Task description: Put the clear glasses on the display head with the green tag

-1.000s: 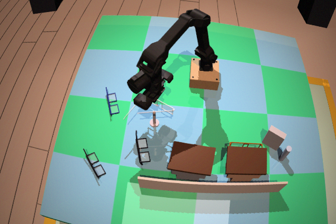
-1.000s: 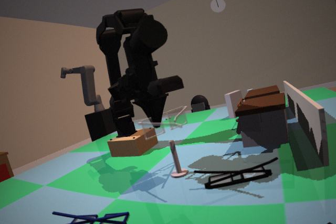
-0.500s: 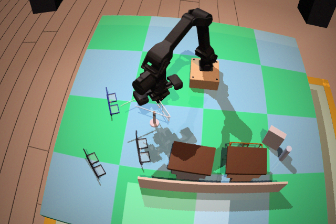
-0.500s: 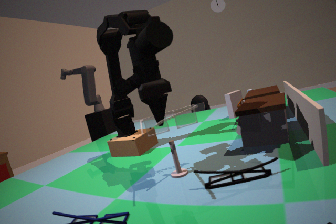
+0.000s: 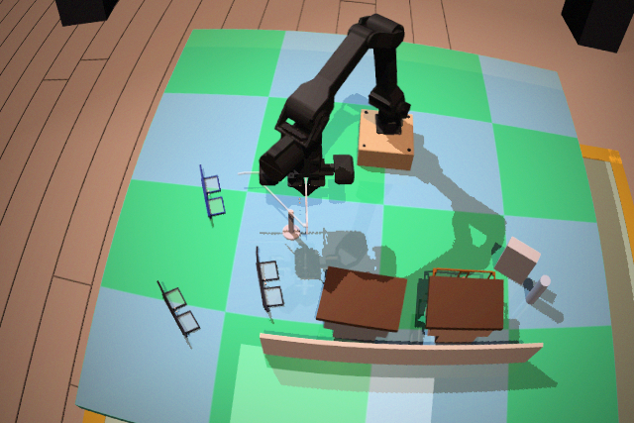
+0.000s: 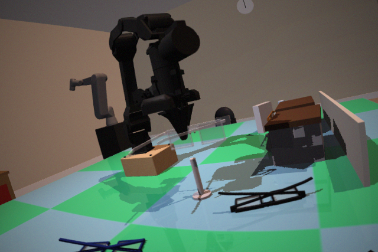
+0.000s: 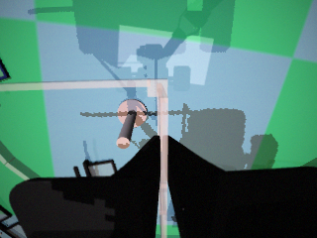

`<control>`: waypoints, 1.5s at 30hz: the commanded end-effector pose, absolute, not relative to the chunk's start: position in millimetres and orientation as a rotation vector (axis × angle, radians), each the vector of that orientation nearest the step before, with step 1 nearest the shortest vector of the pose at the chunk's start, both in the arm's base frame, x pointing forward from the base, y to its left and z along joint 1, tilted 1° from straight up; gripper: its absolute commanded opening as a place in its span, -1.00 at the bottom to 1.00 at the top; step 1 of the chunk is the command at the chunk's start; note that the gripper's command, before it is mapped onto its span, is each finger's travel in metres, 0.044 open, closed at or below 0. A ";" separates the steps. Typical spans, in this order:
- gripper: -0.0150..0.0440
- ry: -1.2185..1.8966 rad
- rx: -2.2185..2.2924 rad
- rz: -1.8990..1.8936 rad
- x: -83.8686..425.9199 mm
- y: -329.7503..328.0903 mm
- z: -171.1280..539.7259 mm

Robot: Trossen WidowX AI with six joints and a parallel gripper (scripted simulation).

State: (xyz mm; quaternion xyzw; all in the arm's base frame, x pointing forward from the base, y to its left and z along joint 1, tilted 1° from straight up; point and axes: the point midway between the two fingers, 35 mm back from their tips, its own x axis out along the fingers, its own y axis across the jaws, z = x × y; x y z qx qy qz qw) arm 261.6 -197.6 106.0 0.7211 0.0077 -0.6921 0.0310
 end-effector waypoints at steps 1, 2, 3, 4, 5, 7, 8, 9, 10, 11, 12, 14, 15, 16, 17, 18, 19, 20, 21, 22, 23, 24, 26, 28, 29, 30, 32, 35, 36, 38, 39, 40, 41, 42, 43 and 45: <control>-0.49 -0.126 2.288 -2.196 261.0 -193.3 105.2; -0.49 -0.162 2.304 -2.211 261.0 -192.2 105.1; -0.49 -0.199 2.320 -2.225 261.1 -191.2 105.0; -0.49 -0.236 2.335 -2.238 261.1 -190.2 104.9; -0.49 -0.274 2.351 -2.252 261.1 -189.1 104.8; -0.49 -0.345 2.377 -2.275 261.2 -187.2 104.6; -0.49 -0.345 2.378 -2.275 261.3 -187.3 103.7; -0.49 -0.346 2.378 -2.275 261.5 -187.5 102.1; -0.49 -0.347 2.378 -2.276 261.8 -187.6 99.6; -0.49 -0.348 2.379 -2.276 262.1 -187.9 96.3; -0.49 -0.350 2.379 -2.277 262.5 -188.2 92.0; -0.49 -0.354 2.381 -2.278 263.3 -188.6 82.5; -0.49 -0.356 2.382 -2.279 263.5 -188.8 77.4; -0.49 -0.358 2.383 -2.279 263.7 -188.9 72.3; -0.49 -0.361 2.383 -2.280 263.8 -189.0 67.1; -0.49 -0.363 2.384 -2.281 263.9 -189.0 62.0; -0.49 -0.365 2.385 -2.282 263.8 -188.9 56.8; -0.49 -0.367 2.386 -2.282 263.7 -188.8 51.7; -0.49 -0.369 2.386 -2.283 263.5 -188.7 47.7; -0.49 -0.370 2.387 -2.283 263.4 -188.6 45.3; -0.49 -0.371 2.387 -2.284 263.4 -188.5 44.5; -0.49 -0.371 2.387 -2.284 263.4 -188.5 44.5; -0.49 -0.371 2.387 -2.284 263.4 -188.5 44.5; -0.49 -0.370 2.387 -2.284 263.3 -188.3 44.5; -0.49 -0.370 2.387 -2.284 263.1 -187.9 44.5; -0.49 -0.370 2.387 -2.284 262.9 -187.2 44.4; -0.49 -0.370 2.387 -2.284 262.1 -185.4 44.3; -0.49 -0.370 2.387 -2.284 260.7 -181.8 44.1; -0.49 -0.370 2.387 -2.284 260.2 -180.6 44.0; -0.49 -0.370 2.387 -2.284 259.9 -179.8 43.9; -0.49 -0.370 2.387 -2.284 259.8 -179.6 43.9; -0.49 -0.370 2.387 -2.284 259.7 -179.3 43.9; -0.49 -0.370 2.387 -2.284 259.5 -178.9 43.9; -0.49 -0.370 2.387 -2.284 259.4 -178.4 43.9; -0.49 -0.370 2.387 -2.285 259.2 -177.9 43.8; -0.49 -0.370 2.387 -2.285 258.7 -176.7 43.8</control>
